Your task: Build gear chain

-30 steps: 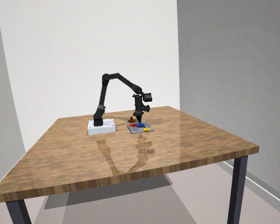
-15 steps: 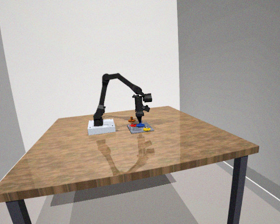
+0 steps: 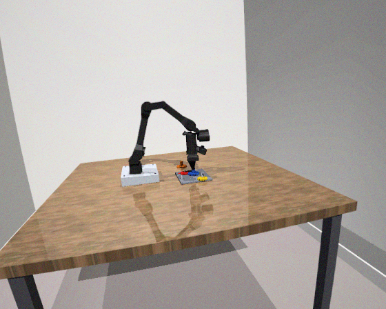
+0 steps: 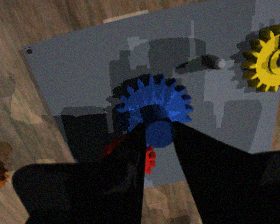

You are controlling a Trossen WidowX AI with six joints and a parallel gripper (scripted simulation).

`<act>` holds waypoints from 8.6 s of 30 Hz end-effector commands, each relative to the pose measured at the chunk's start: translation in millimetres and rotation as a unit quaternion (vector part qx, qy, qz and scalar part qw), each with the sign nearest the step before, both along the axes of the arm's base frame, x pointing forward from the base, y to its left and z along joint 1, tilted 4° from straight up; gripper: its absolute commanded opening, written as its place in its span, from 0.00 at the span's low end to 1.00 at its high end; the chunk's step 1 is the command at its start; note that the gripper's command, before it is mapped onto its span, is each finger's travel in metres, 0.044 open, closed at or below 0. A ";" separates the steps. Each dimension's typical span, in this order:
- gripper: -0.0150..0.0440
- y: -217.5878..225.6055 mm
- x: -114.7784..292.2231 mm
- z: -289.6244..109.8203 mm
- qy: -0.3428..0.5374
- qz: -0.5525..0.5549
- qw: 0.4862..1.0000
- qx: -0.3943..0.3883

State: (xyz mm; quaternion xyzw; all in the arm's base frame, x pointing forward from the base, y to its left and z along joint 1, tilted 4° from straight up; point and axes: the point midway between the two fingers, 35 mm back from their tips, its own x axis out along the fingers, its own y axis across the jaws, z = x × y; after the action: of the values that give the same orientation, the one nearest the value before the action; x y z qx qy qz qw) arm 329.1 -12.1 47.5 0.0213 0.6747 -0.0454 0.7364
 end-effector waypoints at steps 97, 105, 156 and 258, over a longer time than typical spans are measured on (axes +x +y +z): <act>0.25 213.6 -46.6 -11.0 0.021 0.737 0.673 -0.054; 0.25 216.1 -45.9 9.8 0.021 0.737 0.673 -0.054; 0.25 202.6 -54.5 120.2 0.022 0.737 0.673 -0.054; 0.25 -37.7 33.4 55.9 0.028 0.736 0.674 -0.066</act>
State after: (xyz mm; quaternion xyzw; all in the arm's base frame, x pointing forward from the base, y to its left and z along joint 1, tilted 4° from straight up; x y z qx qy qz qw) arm 363.3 -44.6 106.3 -0.5315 0.4903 0.4622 0.5133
